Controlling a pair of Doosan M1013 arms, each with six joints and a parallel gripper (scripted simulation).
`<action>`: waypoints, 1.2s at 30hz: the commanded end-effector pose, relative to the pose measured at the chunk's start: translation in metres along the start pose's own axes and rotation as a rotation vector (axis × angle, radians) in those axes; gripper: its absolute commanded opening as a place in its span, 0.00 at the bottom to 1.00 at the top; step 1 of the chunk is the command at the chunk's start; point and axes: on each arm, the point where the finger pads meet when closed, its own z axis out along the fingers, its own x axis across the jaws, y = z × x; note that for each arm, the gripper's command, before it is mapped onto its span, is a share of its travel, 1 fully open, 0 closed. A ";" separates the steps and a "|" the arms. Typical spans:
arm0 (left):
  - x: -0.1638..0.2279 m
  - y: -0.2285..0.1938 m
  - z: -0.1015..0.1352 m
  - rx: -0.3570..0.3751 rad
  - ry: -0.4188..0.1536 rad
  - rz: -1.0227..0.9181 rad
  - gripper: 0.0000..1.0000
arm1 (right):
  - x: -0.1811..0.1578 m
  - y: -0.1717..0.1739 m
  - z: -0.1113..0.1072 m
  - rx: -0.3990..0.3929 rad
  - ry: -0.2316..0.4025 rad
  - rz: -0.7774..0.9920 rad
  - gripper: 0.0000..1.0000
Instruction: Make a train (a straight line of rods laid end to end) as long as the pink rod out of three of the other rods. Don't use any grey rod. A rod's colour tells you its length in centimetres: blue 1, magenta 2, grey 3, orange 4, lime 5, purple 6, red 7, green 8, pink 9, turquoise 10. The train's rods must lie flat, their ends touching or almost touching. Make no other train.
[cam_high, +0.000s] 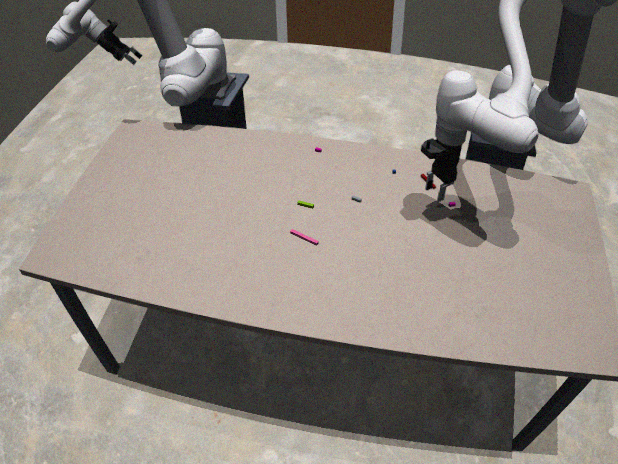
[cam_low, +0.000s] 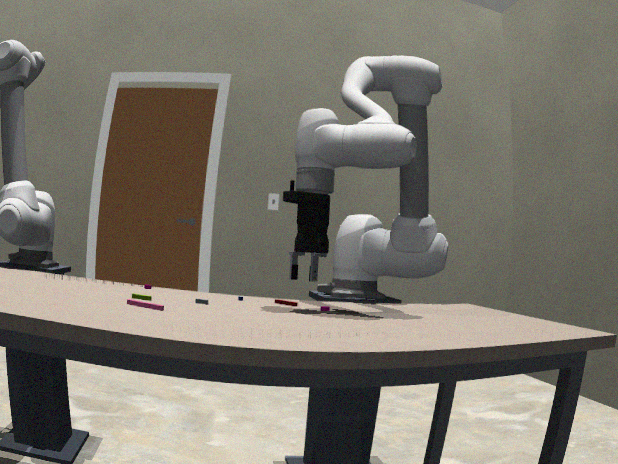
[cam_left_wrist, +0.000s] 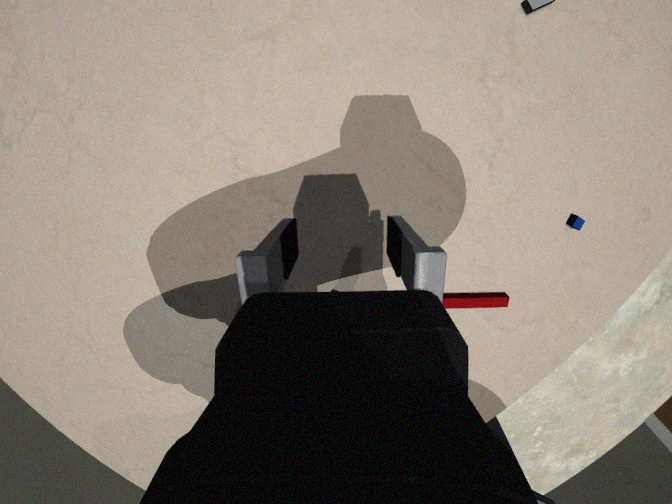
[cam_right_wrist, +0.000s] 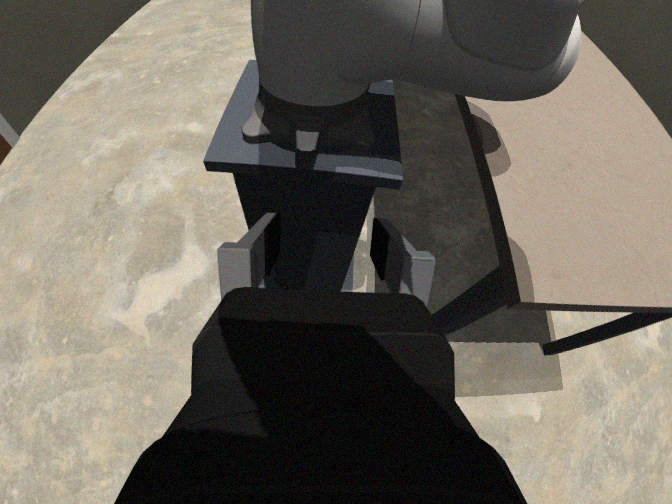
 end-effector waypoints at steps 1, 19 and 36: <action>-0.006 0.025 0.000 0.010 0.015 0.137 1.00 | 0.000 0.000 -0.001 -0.001 0.000 0.000 1.00; -0.012 0.080 0.005 0.012 0.013 0.403 0.54 | 0.000 0.000 -0.001 -0.001 0.000 0.000 1.00; -0.012 0.080 0.005 0.012 0.013 0.403 0.54 | 0.000 0.000 -0.001 -0.001 0.000 0.000 1.00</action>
